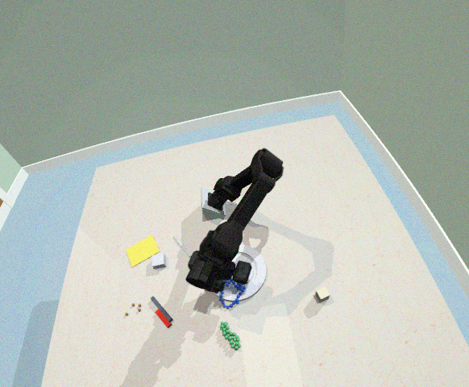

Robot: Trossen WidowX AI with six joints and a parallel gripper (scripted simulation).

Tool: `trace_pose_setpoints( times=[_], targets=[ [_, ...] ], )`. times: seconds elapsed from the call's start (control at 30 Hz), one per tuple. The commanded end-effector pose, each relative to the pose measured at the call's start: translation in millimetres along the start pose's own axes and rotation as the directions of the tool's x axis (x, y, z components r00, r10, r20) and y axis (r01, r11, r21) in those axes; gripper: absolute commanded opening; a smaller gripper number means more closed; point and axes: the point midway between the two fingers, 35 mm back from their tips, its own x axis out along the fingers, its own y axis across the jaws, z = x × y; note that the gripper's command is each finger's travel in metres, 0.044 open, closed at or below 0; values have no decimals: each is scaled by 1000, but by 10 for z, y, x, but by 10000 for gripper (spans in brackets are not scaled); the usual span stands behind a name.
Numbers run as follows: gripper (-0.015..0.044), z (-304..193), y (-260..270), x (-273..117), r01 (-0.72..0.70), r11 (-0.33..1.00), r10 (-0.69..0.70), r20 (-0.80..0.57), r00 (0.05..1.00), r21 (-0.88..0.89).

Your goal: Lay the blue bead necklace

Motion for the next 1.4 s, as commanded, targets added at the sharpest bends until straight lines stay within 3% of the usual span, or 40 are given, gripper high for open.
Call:
trace_pose_setpoints(
  times=[0.0, 0.3, 0.87, 1.37],
  targets=[
    [0, -23, 12, 31, -4, 1000, 4, -10, 1000, 3],
    [0, -23, 12, 31, -4, 1000, 4, -10, 1000, 3],
    [440, -8, 4, -98, -1, 1000, 1, -5, 1000, 2],
    [440, -31, 5, -198, -3, 1000, 3, -10, 1000, 3]
  ],
)
